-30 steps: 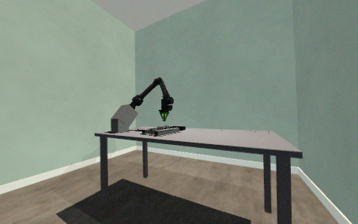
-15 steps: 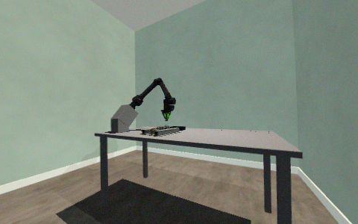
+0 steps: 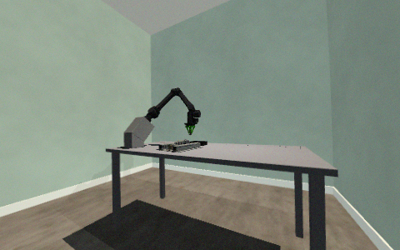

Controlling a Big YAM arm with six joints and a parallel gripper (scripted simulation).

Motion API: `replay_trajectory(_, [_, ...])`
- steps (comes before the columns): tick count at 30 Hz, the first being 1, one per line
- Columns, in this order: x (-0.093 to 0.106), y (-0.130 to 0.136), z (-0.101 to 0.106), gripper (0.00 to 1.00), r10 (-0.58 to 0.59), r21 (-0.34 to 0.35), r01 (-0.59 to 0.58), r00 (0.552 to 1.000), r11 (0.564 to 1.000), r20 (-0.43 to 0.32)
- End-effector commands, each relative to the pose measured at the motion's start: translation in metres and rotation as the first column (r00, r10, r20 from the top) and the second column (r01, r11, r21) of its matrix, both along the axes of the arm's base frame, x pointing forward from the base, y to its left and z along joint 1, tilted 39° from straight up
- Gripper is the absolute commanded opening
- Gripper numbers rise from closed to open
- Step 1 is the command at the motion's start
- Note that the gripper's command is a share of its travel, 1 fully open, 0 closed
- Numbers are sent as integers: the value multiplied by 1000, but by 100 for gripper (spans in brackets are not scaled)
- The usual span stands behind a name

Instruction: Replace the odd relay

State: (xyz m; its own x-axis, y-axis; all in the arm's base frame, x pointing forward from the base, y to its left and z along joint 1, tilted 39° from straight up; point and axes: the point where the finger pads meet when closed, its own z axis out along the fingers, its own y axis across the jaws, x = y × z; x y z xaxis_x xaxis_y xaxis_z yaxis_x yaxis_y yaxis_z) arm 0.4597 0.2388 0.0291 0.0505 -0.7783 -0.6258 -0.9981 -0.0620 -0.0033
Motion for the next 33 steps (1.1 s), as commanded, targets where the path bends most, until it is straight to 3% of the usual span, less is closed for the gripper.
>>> replay_trajectory(1, [11, 23, 42, 0, -19, 19, 19, 999, 1000, 35])
replay_trajectory(21, [-2, 93, 102, 0, -20, 27, 19, 999, 999, 38])
replay_trajectory(33, [-4, 104, 109, 0, -25, 24, 24, 999, 999, 29])
